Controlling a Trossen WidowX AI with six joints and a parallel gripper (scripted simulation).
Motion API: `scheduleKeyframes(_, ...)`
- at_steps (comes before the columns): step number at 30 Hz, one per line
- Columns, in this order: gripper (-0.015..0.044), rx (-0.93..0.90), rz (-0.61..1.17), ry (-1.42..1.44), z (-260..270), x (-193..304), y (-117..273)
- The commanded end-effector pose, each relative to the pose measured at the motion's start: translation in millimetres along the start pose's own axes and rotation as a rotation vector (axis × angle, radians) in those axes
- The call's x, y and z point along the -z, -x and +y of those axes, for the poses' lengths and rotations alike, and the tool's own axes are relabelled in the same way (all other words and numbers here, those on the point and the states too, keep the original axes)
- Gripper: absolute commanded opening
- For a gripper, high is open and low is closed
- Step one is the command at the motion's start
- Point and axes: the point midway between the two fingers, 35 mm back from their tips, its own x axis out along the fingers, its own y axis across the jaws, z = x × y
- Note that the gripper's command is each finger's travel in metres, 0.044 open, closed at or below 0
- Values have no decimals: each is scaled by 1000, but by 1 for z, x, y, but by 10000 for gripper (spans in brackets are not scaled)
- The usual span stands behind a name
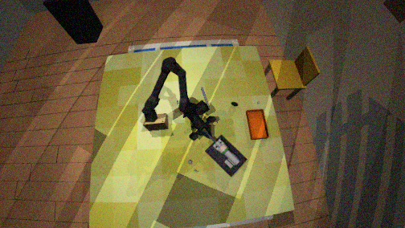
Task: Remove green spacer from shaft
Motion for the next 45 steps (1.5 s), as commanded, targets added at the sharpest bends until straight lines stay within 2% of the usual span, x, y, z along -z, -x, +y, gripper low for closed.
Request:
scheduleKeyframes(1, 0, -2, -2, -4, 1, -1, 1)
scheduleKeyframes(45, 0, -2, -2, -4, 1, -4, 5)
